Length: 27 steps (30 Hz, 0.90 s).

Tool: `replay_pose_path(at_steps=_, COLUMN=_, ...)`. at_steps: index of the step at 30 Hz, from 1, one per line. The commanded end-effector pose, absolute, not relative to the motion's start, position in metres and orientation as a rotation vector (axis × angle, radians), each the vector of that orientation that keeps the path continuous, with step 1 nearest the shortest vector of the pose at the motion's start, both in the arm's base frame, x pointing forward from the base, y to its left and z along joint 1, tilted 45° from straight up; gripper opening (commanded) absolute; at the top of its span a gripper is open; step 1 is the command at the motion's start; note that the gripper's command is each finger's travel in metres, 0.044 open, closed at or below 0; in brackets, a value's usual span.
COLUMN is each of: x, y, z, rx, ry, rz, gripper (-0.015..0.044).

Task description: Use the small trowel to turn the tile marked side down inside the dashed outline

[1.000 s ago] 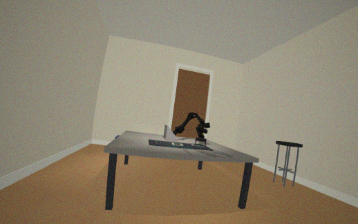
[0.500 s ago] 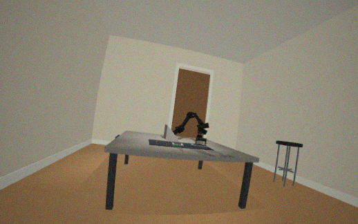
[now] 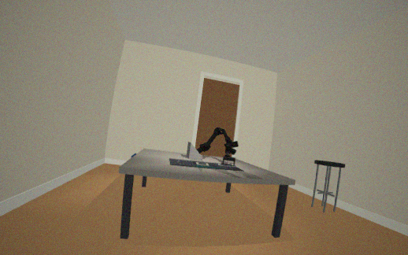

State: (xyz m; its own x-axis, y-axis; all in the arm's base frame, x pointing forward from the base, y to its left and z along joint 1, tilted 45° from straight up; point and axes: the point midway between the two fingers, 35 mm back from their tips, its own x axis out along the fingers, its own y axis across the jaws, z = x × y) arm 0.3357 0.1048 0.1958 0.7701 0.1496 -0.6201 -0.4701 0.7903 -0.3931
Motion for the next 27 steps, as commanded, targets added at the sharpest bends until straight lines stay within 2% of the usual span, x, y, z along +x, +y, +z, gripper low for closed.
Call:
replay_pose_path(at_steps=1, x=0.340, y=0.106, z=0.191, rx=-0.571, ry=0.606, rz=0.359, gripper=0.0300)
replay_pose_path(at_steps=21, x=0.363, y=0.110, z=0.172, rx=-0.570, ry=0.606, rz=0.359, gripper=0.0300)
replay_pose_path(at_steps=26, x=0.363, y=0.110, z=0.172, rx=-0.570, ry=0.606, rz=0.359, gripper=0.0169)
replay_pose_path(at_steps=27, x=0.363, y=0.110, z=0.172, rx=-0.570, ry=0.606, rz=0.359, gripper=0.0162)
